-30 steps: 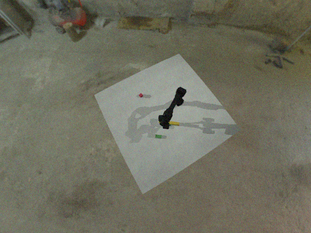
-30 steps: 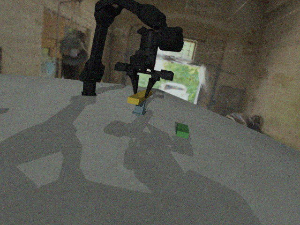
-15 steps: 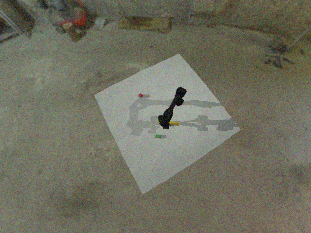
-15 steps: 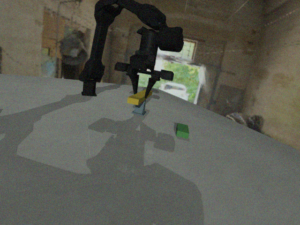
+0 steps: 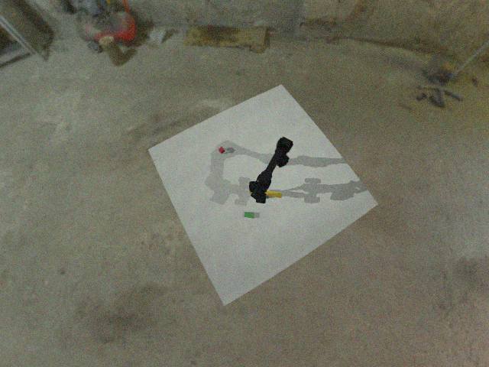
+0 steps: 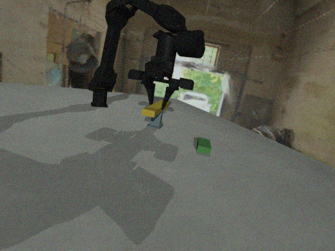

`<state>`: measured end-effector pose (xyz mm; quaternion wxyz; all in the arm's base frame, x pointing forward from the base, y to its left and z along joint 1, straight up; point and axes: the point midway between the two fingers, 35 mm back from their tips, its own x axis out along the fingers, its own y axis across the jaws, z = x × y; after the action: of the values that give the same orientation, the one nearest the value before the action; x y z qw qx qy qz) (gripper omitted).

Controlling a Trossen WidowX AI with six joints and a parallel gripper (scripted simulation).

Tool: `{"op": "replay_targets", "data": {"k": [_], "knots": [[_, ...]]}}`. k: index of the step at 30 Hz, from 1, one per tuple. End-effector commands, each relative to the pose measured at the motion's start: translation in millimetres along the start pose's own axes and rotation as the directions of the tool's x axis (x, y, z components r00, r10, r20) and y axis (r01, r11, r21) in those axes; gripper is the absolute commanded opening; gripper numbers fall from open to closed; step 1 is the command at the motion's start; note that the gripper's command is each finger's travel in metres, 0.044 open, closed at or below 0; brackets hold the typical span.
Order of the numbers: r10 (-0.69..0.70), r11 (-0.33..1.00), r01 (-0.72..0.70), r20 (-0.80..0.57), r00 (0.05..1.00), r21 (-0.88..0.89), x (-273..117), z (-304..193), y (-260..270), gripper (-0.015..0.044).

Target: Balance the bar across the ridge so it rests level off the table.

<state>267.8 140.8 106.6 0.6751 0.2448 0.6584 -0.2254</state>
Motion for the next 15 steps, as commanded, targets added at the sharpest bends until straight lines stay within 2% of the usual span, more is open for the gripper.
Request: {"op": "replay_targets", "data": {"k": [1,5,11,15], "knots": [[0.0,1.0,0.0,0.0,1.0,0.0,0.1,0.0,0.0,0.0],[0.0,1.0,0.0,0.0,1.0,0.0,0.1,0.0,0.0,0.0],[0.0,1.0,0.0,0.0,1.0,0.0,0.1,0.0,0.0,0.0157],[0.0,1.0,0.0,0.0,1.0,0.0,0.1,0.0,0.0,0.0167]]}}
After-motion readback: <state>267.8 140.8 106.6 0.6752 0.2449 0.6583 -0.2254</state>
